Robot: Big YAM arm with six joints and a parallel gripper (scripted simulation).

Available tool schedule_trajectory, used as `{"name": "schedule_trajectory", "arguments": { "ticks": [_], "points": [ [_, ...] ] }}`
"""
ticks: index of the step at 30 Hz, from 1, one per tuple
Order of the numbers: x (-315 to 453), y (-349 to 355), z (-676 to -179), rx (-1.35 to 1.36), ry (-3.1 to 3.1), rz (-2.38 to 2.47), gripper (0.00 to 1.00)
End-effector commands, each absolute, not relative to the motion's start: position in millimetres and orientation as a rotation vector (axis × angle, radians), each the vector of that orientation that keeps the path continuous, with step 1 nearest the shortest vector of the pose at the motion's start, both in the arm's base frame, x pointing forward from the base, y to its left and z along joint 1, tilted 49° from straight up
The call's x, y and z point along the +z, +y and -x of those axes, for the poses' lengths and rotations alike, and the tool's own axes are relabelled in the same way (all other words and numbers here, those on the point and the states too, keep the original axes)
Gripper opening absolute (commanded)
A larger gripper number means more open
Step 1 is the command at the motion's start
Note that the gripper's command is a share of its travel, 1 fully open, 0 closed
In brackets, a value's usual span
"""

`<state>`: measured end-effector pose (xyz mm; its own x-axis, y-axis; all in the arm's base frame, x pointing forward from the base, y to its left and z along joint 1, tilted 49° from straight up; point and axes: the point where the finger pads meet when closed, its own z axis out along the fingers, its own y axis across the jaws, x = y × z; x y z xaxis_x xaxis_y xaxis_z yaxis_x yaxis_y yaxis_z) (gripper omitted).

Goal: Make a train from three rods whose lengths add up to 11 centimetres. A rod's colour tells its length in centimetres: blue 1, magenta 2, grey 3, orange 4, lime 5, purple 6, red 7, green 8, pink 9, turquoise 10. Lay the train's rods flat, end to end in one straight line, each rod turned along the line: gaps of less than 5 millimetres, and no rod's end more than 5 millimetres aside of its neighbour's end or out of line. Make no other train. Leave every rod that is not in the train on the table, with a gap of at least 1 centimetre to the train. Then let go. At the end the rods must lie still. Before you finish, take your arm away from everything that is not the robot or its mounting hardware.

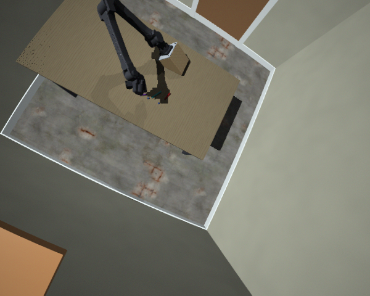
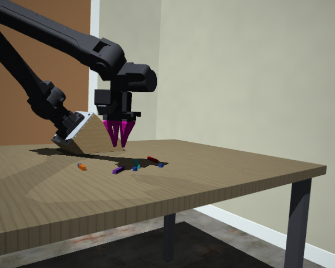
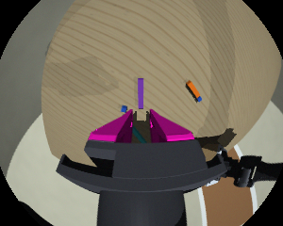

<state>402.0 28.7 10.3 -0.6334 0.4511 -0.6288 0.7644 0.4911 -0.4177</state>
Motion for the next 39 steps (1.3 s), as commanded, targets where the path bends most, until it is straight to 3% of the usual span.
{"name": "schedule_trajectory", "arguments": {
  "ticks": [1, 39],
  "points": [
    [10, 37, -409, -0.938, 2.291, -1.008, 0.23],
    [-2, 16, -408, -0.963, 2.297, -1.009, 0.23]
  ]
}}
